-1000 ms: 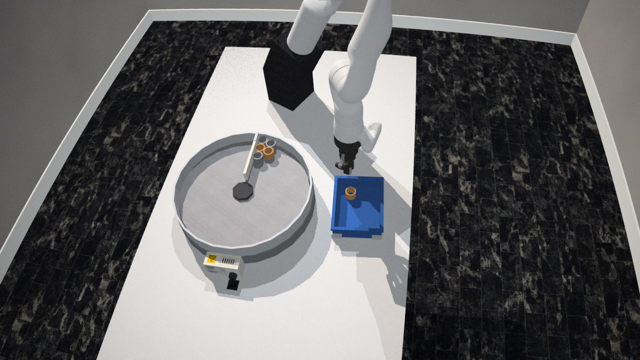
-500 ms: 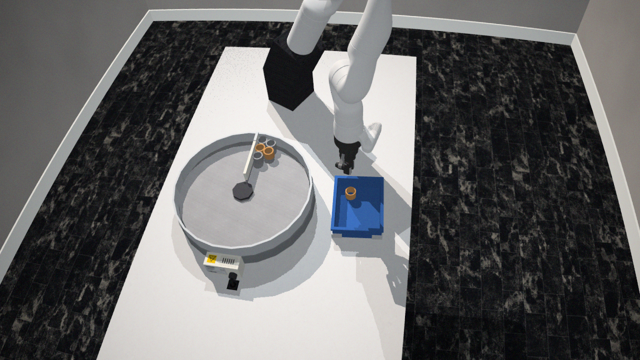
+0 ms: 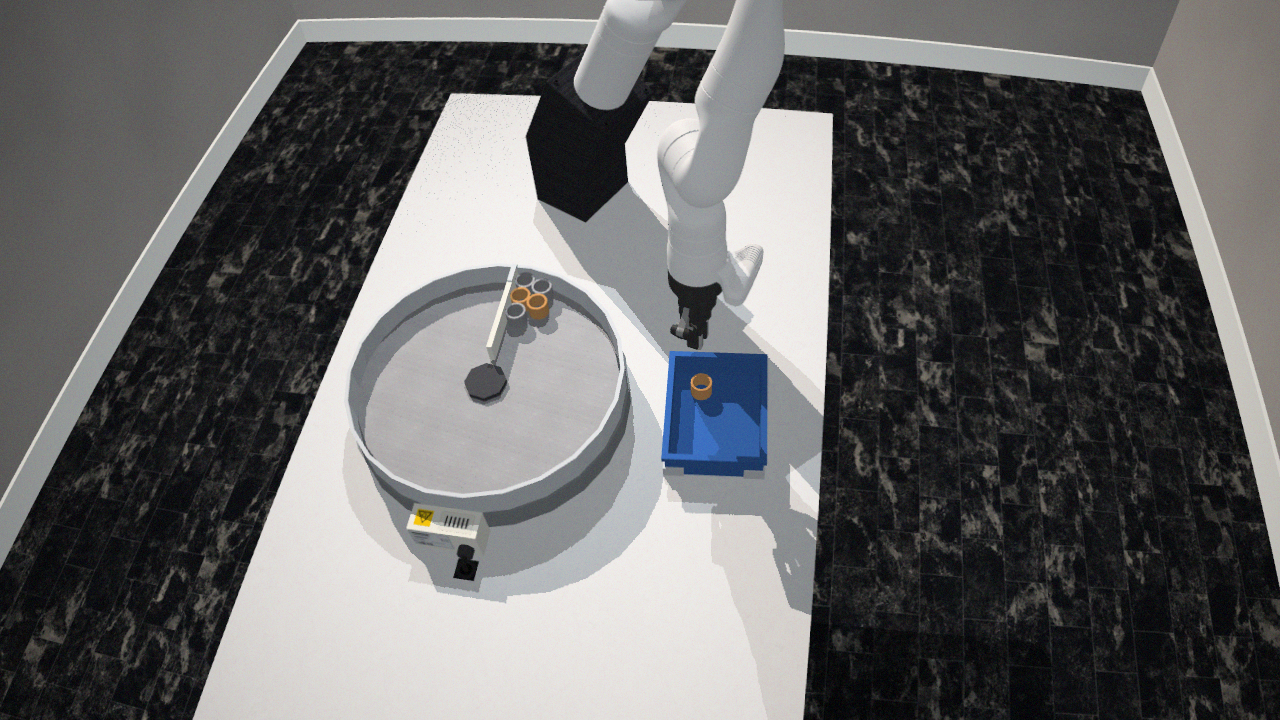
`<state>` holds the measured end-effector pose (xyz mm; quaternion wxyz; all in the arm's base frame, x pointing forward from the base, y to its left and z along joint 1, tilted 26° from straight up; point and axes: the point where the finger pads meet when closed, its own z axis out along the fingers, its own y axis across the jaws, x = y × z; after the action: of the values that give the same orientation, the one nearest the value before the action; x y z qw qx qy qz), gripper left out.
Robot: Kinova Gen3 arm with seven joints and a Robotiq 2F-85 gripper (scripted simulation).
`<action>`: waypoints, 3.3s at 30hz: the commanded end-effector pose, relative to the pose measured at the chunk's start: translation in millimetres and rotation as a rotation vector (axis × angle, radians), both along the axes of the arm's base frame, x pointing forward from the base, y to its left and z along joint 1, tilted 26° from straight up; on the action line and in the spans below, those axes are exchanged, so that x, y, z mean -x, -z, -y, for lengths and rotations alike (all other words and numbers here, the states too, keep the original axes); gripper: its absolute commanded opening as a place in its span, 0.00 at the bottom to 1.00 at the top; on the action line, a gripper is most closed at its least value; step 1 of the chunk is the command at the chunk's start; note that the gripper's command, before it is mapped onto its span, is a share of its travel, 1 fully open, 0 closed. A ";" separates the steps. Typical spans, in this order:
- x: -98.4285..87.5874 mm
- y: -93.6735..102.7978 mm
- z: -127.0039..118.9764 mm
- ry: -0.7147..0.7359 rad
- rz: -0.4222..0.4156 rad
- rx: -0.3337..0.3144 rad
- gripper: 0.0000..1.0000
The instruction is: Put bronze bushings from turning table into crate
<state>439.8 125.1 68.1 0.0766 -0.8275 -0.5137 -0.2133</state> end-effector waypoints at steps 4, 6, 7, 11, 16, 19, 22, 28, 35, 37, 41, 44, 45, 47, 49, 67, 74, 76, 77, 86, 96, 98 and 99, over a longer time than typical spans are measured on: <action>-0.4 -0.6 0.2 0.001 0.001 0.000 0.16; -0.4 -0.6 0.2 0.001 0.001 0.000 0.16; -0.4 -0.6 0.2 0.001 0.001 0.000 0.16; -0.4 -0.6 0.2 0.001 0.001 0.000 0.16; -0.4 -0.6 0.2 0.001 0.001 0.000 0.16; -0.4 -0.6 0.2 0.001 0.001 0.000 0.16; 4.2 4.9 8.8 -0.009 0.005 0.003 0.14; 22.7 26.7 43.0 -0.046 0.020 0.014 0.14; 22.7 26.7 43.0 -0.046 0.020 0.014 0.14; 22.7 26.7 43.0 -0.046 0.020 0.014 0.14; 36.3 42.7 68.3 -0.075 0.032 0.023 0.14; 45.5 53.6 85.4 -0.094 0.040 0.028 0.14; 45.5 53.6 85.4 -0.094 0.040 0.028 0.14; 45.5 53.6 85.4 -0.094 0.040 0.028 0.14; 45.5 53.6 85.4 -0.094 0.040 0.028 0.14; 68.2 80.4 127.9 -0.142 0.060 0.043 0.14; 76.8 90.8 144.7 -0.161 0.069 0.048 0.14; 86.0 101.7 161.8 -0.180 0.077 0.054 0.14; 90.5 107.2 170.3 -0.190 0.081 0.057 0.14; 90.5 107.2 170.3 -0.190 0.081 0.057 0.14; 112.7 134.0 212.8 -0.238 0.101 0.072 0.14; 112.7 134.0 212.8 -0.238 0.101 0.072 0.14; 112.7 134.0 212.8 -0.238 0.101 0.072 0.14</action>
<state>332.1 -84.1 -61.7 0.0426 -0.7459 -0.6241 -0.2286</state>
